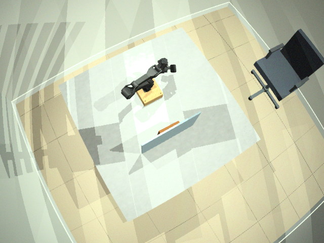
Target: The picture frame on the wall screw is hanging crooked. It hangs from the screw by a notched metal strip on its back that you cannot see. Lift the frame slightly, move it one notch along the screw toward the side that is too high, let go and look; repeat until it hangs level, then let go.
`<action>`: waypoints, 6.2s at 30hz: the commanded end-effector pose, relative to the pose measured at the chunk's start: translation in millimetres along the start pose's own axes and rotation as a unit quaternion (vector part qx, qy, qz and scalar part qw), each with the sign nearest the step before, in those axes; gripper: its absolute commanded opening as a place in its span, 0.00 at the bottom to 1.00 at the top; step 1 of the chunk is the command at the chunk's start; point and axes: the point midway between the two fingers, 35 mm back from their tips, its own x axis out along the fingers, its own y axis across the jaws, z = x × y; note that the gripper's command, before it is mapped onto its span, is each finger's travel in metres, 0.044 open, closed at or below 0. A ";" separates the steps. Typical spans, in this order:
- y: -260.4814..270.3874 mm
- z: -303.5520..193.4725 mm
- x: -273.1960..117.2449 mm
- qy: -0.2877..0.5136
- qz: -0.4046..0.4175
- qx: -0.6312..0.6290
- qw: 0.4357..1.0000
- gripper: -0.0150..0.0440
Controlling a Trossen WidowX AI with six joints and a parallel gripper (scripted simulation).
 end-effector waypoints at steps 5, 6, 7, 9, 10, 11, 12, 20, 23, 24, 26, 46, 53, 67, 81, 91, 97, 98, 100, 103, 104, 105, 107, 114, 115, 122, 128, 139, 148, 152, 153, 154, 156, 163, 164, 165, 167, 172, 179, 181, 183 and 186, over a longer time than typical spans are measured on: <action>-29.4 -16.2 -3.2 0.015 -0.049 0.129 0.990 0.71; -37.7 -21.4 -4.9 0.018 -0.065 0.165 0.984 0.69; -45.8 -26.7 -7.0 0.020 -0.080 0.200 0.976 0.69; -61.7 -37.8 -12.3 0.022 -0.113 0.268 0.956 0.69; -69.4 -43.6 -15.6 0.022 -0.129 0.301 0.945 0.69; -76.9 -49.5 -19.2 0.021 -0.146 0.333 0.931 0.69; -84.2 -55.5 -23.3 0.019 -0.163 0.363 0.917 0.69; -133.3 -105.1 -68.9 -0.019 -0.299 0.568 0.767 0.69; -146.6 -123.1 -91.6 -0.044 -0.348 0.624 0.698 0.69; -150.3 -128.8 -99.7 -0.053 -0.364 0.640 0.675 0.69; -156.7 -139.8 -116.8 -0.074 -0.395 0.668 0.626 0.69; -146.7 -191.4 -310.3 -0.348 -0.610 0.693 0.162 0.69; -130.5 -185.2 -349.6 -0.414 -0.632 0.650 0.081 0.69; -130.5 -185.2 -349.6 -0.414 -0.632 0.650 0.081 0.69; -130.5 -185.2 -349.6 -0.414 -0.632 0.650 0.081 0.69; -130.5 -185.2 -349.6 -0.414 -0.632 0.650 0.081 0.69; -130.5 -185.2 -349.6 -0.414 -0.632 0.650 0.081 0.69; -130.5 -185.2 -349.6 -0.414 -0.632 0.650 0.081 0.69; -130.5 -185.2 -349.6 -0.414 -0.632 0.650 0.081 0.69; -130.5 -185.2 -349.6 -0.414 -0.632 0.650 0.081 0.69; -130.5 -185.2 -349.6 -0.414 -0.632 0.650 0.081 0.69; -130.5 -185.2 -349.6 -0.414 -0.632 0.650 0.081 0.69; -130.5 -185.2 -349.6 -0.414 -0.632 0.650 0.081 0.69; -130.5 -185.2 -349.6 -0.414 -0.632 0.650 0.081 0.69; -130.5 -185.2 -349.6 -0.414 -0.632 0.650 0.081 0.69; -130.5 -185.2 -349.6 -0.414 -0.632 0.650 0.081 0.69; -130.5 -185.2 -349.6 -0.414 -0.632 0.650 0.081 0.69; -130.5 -185.2 -349.6 -0.414 -0.632 0.650 0.081 0.69; -115.7 -207.7 -334.9 -0.413 -0.633 0.650 0.081 0.69; -100.6 -226.3 -317.5 -0.414 -0.632 0.650 0.081 0.69; -100.6 -226.3 -317.5 -0.414 -0.632 0.650 0.081 0.69; -100.6 -226.3 -317.5 -0.414 -0.632 0.650 0.081 0.69; -100.6 -226.3 -317.5 -0.414 -0.632 0.650 0.081 0.69; -100.6 -226.3 -317.5 -0.414 -0.632 0.650 0.081 0.69; -100.6 -226.3 -317.5 -0.414 -0.632 0.650 0.081 0.69; -101.2 -226.4 -317.0 -0.414 -0.632 0.650 0.081 0.69; -104.8 -226.7 -313.8 -0.415 -0.632 0.650 0.081 0.69; -105.4 -226.7 -313.3 -0.415 -0.632 0.650 0.081 0.69; -109.8 -238.1 -315.7 -0.415 -0.632 0.649 0.082 0.69; -113.0 -247.5 -316.6 -0.415 -0.632 0.649 0.082 0.69; -115.9 -257.7 -316.5 -0.416 -0.632 0.649 0.082 0.69; -119.4 -273.2 -314.5 -0.416 -0.632 0.648 0.082 0.69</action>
